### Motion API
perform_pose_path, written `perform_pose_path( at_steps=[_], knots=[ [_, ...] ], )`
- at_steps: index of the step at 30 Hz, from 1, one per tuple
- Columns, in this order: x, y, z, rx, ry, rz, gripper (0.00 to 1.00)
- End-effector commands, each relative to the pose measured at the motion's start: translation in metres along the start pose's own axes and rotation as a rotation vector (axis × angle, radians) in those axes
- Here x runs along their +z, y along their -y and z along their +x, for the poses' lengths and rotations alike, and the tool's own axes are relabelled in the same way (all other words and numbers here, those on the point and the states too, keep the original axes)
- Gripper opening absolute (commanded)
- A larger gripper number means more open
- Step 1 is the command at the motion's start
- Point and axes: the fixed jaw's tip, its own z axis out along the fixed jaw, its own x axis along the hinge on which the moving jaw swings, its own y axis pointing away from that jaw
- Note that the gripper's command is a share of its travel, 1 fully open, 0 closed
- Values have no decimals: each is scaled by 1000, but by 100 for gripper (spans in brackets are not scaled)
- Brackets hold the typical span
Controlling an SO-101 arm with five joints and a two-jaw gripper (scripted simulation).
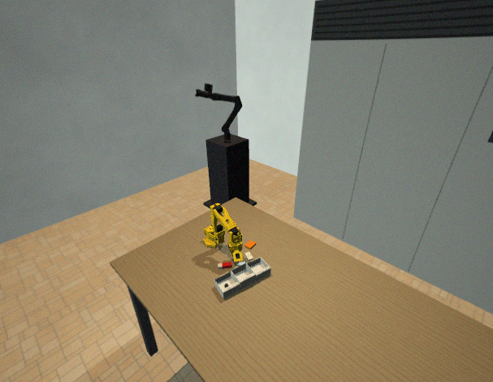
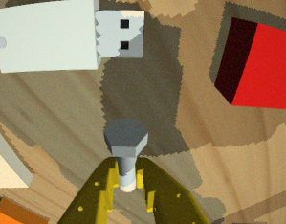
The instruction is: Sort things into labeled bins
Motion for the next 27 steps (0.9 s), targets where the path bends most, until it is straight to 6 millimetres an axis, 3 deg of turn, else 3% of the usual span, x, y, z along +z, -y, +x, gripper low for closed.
perform_pose_path(
  at_steps=[1,10,27],
  knots=[
    [-1,-2,-1,0,14,-9,0],
    [-7,-2,-2,0,14,-9,0],
    [-44,1,-2,0,14,-8,0]
  ],
)
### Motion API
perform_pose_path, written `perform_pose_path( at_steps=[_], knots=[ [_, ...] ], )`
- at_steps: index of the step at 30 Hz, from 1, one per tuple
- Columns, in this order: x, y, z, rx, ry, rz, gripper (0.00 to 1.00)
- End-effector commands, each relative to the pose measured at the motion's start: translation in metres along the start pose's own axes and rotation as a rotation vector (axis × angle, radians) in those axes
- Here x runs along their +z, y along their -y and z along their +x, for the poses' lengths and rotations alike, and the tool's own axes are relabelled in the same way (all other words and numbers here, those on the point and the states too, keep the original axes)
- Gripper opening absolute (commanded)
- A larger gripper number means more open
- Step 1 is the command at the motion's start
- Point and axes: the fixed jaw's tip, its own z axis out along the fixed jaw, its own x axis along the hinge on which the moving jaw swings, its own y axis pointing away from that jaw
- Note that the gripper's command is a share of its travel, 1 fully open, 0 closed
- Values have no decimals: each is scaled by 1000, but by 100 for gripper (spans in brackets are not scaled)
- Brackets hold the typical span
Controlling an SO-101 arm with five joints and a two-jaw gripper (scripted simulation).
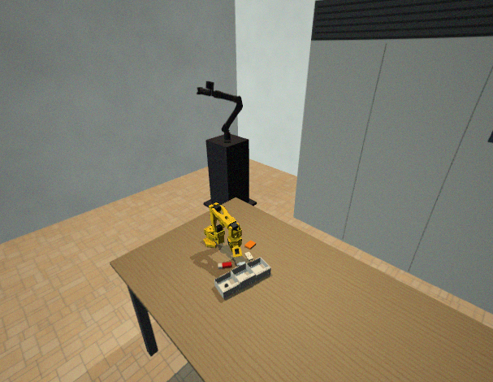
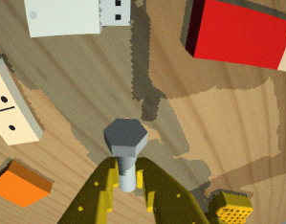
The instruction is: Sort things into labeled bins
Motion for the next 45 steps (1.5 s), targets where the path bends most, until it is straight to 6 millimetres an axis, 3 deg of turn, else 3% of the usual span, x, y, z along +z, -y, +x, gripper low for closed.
perform_pose_path(
  at_steps=[1,14,34,45],
  knots=[
    [-16,-1,-5,0,46,-25,0],
    [-20,0,-6,0,48,-26,0],
    [-32,15,-42,0,98,-39,0],
    [-33,17,-46,0,103,-39,0]
  ],
)
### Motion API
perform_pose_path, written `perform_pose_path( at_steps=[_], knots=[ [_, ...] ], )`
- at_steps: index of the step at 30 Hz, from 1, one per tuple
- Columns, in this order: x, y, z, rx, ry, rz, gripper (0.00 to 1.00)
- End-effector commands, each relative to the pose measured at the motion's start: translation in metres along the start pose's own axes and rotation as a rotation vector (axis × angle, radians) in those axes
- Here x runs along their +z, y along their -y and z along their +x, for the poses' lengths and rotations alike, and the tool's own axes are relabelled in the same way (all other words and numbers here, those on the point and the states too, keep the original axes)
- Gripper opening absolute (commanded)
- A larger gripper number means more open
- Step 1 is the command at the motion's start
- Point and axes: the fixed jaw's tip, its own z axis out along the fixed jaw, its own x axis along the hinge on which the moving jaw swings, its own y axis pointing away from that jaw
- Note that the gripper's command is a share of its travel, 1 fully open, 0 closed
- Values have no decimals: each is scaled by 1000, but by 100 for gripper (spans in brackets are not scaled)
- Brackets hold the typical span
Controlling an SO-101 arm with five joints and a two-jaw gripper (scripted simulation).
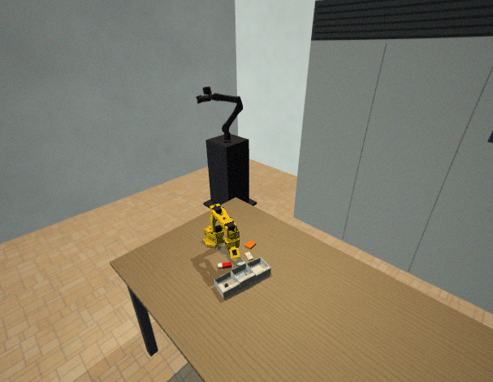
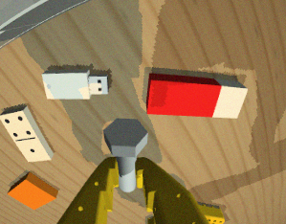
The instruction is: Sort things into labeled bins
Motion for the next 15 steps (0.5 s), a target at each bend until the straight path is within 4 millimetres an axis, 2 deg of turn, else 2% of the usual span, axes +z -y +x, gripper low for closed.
perform_pose_path(
  at_steps=[1,15],
  knots=[
    [-6,0,-5,-1,31,-10,0],
    [-12,7,-26,-1,65,-13,0]
  ],
)
